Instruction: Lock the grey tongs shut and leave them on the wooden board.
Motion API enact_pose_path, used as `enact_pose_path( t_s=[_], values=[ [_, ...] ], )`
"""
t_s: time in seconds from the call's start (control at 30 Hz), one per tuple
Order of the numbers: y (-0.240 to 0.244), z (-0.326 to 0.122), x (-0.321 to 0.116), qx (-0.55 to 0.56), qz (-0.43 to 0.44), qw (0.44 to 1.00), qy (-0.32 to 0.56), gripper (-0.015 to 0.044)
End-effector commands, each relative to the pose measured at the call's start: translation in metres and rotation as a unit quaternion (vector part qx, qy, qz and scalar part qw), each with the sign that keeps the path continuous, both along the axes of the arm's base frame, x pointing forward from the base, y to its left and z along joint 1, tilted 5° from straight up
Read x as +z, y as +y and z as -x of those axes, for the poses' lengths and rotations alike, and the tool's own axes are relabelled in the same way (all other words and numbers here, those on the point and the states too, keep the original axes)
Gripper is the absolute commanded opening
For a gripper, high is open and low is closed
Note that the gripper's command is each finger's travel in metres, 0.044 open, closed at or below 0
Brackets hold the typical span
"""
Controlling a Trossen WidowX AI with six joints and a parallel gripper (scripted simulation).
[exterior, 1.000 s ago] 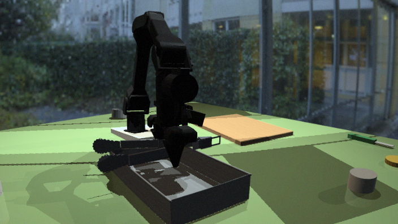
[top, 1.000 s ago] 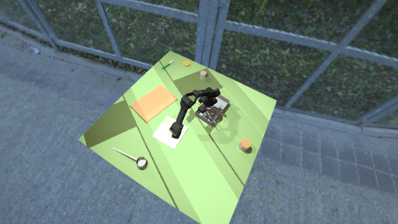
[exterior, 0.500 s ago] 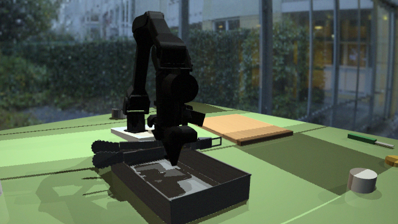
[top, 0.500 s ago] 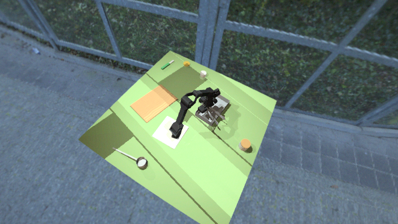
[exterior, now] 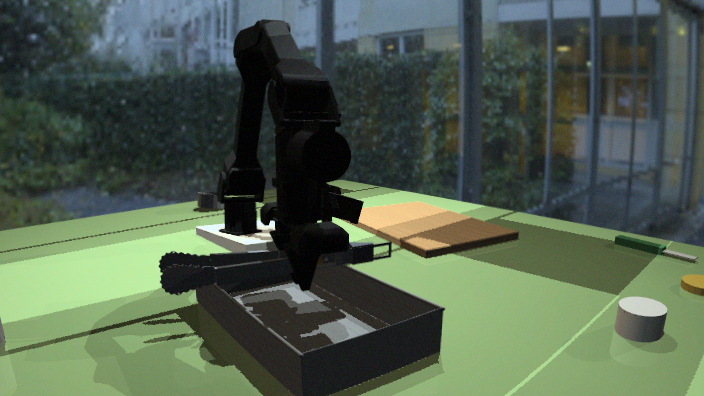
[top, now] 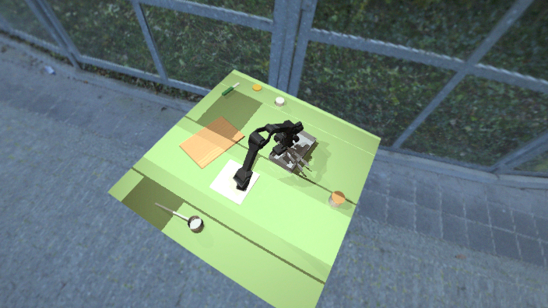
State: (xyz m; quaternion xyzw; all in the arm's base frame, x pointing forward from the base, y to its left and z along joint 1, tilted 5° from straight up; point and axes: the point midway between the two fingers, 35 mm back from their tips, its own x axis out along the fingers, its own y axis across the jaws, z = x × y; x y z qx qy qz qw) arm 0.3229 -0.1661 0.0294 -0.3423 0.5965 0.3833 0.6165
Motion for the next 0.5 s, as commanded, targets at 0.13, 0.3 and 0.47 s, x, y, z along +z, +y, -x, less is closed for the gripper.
enact_pose_path(
  t_s=[0.13, 0.3, 0.47],
  values=[
    [-0.0001, -0.0001, 0.0000, 0.000, 0.000, 1.000, 0.000, 0.0067],
    [-0.0001, -0.0001, 0.0000, 0.000, 0.000, 1.000, 0.000, 0.0034],
    [-0.0001, -0.0001, 0.0000, 0.000, 0.000, 1.000, 0.000, -0.0038]
  ],
)
